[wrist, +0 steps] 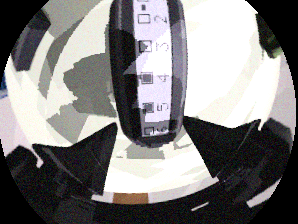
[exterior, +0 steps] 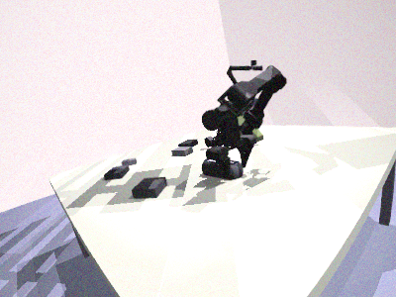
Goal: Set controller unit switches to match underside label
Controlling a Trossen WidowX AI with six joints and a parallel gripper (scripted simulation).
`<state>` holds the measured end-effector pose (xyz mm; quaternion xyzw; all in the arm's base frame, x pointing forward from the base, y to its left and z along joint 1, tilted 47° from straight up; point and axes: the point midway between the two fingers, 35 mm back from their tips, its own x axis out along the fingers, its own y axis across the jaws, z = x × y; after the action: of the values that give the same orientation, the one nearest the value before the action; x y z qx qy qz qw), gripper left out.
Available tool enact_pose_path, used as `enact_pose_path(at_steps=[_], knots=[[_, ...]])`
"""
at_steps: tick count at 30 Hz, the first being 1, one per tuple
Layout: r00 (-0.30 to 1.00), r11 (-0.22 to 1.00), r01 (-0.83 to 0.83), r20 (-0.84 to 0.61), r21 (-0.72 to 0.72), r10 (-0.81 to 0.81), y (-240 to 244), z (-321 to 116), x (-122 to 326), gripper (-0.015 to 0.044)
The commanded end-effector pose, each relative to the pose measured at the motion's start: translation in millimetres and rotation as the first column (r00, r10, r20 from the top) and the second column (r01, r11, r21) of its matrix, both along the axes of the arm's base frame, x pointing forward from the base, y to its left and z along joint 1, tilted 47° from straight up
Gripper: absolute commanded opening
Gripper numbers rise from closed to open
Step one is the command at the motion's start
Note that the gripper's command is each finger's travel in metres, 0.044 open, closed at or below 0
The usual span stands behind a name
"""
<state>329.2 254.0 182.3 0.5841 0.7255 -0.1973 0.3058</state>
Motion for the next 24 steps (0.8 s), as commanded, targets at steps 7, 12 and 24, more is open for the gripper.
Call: enact_pose_path(at_steps=[7, 12, 24], knots=[[1.0, 1.0, 0.0, 0.0, -0.003, 0.0, -11, -3, 4, 0.044], [1.0, 1.0, 0.0, -0.002, -0.004, 0.0, -68, -18, 17, 0.044], [1.0, 1.0, 0.0, -0.002, -0.004, 0.0, -68, -18, 17, 0.044]])
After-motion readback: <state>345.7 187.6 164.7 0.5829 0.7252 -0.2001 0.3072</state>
